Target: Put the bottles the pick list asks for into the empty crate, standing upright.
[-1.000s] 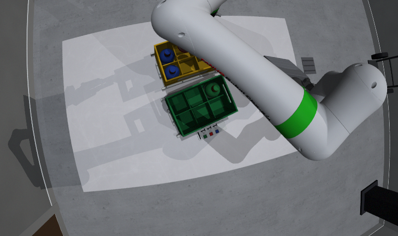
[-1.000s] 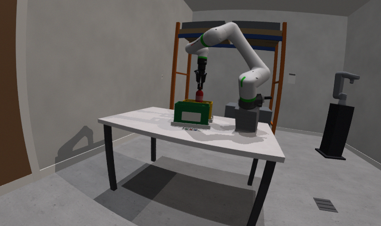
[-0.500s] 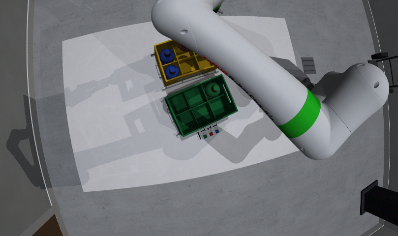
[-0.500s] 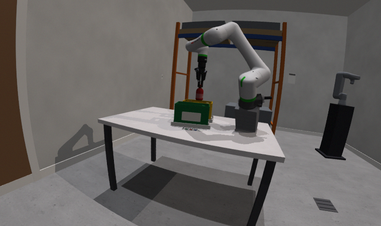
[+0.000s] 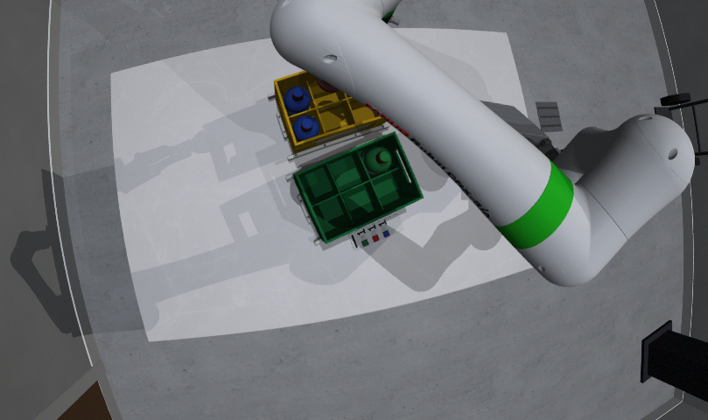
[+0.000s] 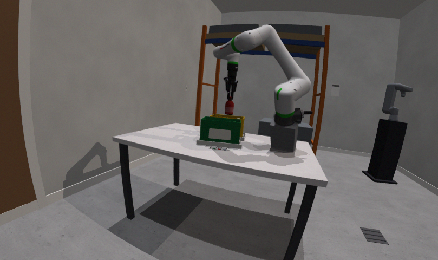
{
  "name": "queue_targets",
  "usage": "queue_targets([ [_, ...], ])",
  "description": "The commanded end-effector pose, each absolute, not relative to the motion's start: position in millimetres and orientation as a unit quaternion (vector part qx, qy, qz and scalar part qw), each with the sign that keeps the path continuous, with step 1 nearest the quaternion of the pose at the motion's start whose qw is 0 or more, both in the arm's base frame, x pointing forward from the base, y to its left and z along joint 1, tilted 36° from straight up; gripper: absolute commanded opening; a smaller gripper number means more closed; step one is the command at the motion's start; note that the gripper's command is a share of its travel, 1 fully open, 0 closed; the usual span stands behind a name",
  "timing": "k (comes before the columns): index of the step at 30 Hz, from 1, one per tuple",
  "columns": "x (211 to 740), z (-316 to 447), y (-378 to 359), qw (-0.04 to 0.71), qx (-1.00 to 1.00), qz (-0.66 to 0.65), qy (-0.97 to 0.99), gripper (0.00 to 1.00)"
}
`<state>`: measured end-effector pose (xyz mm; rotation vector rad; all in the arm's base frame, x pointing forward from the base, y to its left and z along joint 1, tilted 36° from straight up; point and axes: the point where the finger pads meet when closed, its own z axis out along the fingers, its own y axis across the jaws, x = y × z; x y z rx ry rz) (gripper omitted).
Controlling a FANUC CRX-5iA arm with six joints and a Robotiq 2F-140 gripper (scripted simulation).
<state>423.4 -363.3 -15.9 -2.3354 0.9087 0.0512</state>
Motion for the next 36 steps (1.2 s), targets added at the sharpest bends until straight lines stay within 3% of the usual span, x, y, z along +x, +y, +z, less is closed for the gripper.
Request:
queue_targets([
  [1,423,-12,-360,0.312,-0.885,0.019,0.345,0.10],
  [36,422,23,-309,0.312,-0.885,0.019,0.344,0.10],
])
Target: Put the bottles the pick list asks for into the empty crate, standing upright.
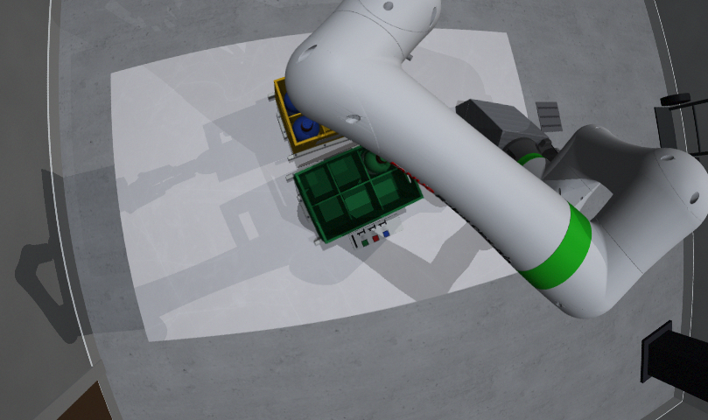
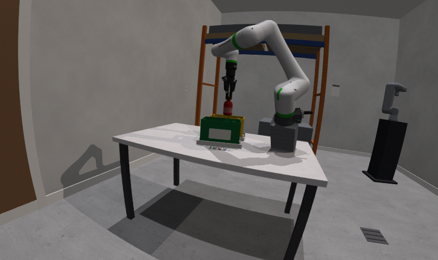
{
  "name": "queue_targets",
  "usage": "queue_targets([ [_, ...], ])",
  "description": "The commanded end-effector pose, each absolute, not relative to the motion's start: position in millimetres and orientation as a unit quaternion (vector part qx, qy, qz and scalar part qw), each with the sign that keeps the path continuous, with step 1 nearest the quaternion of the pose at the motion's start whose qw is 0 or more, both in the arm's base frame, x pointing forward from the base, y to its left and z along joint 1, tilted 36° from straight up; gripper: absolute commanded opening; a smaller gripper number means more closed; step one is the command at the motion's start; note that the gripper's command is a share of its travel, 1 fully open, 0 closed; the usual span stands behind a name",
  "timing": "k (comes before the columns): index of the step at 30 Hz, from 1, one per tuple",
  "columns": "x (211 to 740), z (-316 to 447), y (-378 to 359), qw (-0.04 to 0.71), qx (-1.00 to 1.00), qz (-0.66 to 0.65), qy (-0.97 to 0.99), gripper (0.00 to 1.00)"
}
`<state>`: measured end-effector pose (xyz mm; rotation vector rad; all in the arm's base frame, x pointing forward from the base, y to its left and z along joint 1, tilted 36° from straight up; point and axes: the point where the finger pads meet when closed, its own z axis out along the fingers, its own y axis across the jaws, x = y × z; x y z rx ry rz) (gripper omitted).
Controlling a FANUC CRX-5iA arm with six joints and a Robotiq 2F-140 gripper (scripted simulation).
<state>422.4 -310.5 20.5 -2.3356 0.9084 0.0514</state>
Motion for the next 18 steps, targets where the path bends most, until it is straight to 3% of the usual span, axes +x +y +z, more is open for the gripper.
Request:
queue_targets([
  [1,422,24,-307,0.312,-0.885,0.019,0.344,0.10],
  [18,422,41,-282,0.312,-0.885,0.019,0.344,0.10],
])
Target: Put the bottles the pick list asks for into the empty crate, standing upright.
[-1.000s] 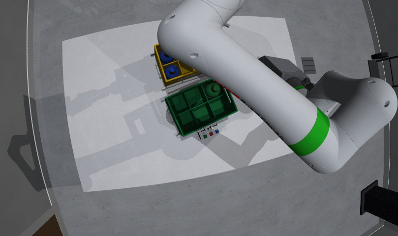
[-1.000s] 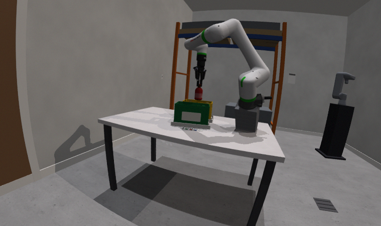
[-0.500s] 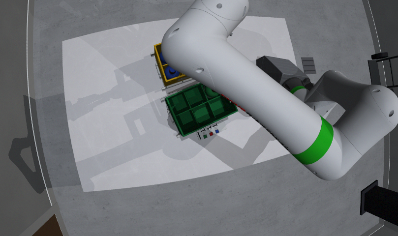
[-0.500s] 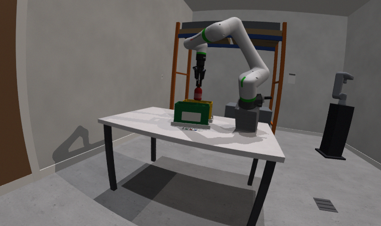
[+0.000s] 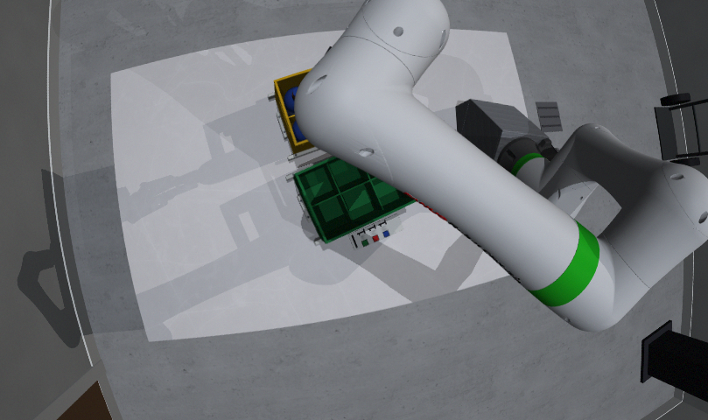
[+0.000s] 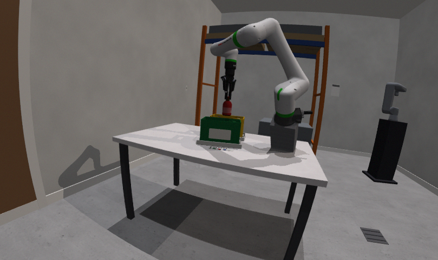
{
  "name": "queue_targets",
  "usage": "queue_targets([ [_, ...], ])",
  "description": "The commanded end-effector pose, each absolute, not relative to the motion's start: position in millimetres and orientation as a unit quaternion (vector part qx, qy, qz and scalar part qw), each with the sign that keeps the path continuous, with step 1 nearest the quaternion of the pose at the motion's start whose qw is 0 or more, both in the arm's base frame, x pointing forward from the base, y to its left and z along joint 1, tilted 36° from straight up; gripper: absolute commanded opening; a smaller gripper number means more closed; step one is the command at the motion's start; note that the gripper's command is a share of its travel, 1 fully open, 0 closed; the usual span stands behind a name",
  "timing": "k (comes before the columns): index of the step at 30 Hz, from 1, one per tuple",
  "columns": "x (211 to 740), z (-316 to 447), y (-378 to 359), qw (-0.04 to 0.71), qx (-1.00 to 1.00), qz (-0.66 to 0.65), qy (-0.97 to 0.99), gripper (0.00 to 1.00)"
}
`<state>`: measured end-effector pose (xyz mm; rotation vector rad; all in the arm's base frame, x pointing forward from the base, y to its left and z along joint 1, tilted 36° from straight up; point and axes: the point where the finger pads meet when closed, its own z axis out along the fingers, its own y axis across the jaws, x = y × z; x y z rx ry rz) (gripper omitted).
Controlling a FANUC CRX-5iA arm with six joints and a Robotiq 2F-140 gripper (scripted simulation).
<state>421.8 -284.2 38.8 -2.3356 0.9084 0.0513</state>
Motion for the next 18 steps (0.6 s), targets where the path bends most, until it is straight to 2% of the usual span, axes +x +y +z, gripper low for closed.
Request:
queue_targets([
  [1,422,42,-281,0.312,-0.885,0.019,0.344,0.10],
  [18,421,59,-256,0.312,-0.885,0.019,0.344,0.10],
])
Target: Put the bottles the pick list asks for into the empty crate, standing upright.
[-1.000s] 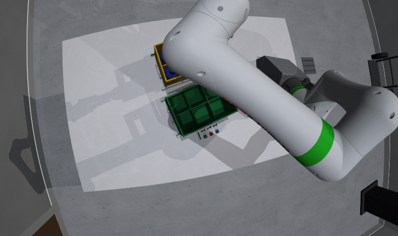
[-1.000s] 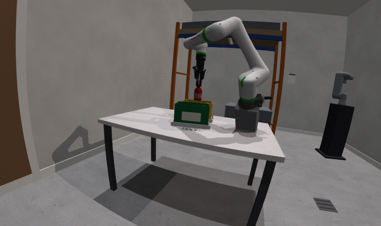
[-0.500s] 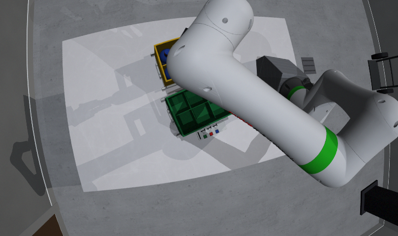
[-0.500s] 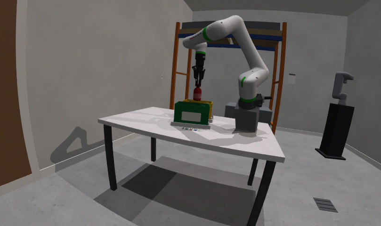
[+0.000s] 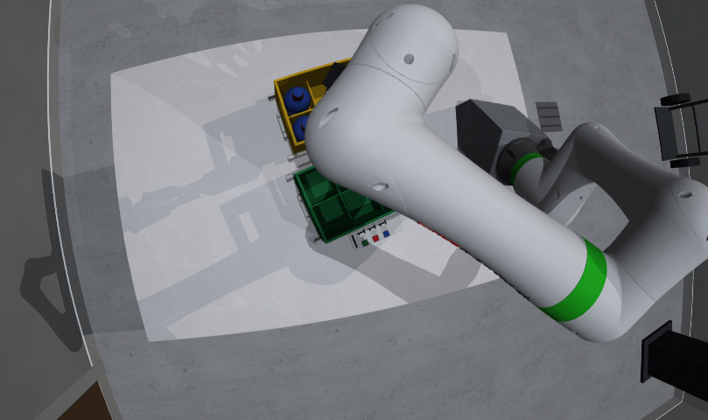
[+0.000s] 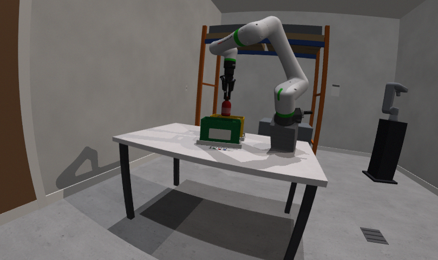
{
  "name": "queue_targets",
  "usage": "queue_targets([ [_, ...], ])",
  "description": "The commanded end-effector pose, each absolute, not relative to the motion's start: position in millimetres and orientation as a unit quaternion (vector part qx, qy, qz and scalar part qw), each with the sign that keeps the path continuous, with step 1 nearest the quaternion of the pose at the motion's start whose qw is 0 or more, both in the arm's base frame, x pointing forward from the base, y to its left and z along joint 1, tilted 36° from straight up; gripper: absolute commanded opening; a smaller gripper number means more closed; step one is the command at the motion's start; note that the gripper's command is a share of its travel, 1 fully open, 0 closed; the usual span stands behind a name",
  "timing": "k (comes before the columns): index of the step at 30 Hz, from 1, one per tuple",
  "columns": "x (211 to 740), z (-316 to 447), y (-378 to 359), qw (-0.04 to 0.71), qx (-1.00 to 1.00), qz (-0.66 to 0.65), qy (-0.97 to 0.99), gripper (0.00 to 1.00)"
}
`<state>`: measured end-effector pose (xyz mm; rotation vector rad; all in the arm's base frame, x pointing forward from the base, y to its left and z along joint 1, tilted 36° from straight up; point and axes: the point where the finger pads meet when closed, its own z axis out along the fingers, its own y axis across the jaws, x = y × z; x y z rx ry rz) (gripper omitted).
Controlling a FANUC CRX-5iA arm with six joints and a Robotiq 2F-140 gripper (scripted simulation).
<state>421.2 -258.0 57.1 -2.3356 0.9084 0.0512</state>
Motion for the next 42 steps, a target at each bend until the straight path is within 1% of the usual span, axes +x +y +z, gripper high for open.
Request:
queue_targets([
  [1,421,61,-255,0.312,-0.885,0.019,0.344,0.10],
  [42,420,101,-197,0.312,-0.885,0.019,0.344,0.10],
])
